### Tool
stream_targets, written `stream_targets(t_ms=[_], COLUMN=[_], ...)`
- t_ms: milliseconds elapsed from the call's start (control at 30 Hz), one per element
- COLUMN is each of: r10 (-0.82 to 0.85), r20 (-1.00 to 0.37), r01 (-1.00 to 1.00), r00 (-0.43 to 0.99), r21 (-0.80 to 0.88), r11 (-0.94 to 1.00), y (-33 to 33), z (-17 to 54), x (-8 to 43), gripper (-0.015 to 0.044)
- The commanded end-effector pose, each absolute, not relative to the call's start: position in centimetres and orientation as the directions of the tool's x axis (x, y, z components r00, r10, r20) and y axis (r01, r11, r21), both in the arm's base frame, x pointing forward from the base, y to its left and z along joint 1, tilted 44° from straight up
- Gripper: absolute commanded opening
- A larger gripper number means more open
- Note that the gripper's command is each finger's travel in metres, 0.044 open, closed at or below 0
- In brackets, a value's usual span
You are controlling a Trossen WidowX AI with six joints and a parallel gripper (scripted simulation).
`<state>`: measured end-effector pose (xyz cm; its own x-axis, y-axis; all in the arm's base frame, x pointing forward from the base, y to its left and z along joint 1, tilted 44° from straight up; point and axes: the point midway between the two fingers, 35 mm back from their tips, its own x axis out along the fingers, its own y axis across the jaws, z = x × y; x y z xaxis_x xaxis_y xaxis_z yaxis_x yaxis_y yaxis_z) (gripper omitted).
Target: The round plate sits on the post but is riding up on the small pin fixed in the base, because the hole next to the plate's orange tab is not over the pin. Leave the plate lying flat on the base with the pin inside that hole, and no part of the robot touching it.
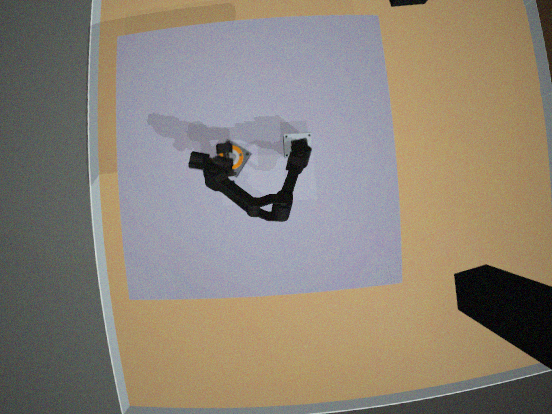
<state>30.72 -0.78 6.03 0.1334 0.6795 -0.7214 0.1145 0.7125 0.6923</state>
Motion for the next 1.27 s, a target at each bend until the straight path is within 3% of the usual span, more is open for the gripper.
stream_targets(t_ms=[0, 1233], r10=[0.681, 0.686], r20=[-0.719, -0.715], r01=[0.114, 0.125], r00=[0.139, 0.135], r21=[0.695, 0.699], r11=[0.71, 0.704], y=[-0.9, -3.6], z=[6.1, 8.6], x=[31.3, 30.6], gripper=[0.0, 0.0])
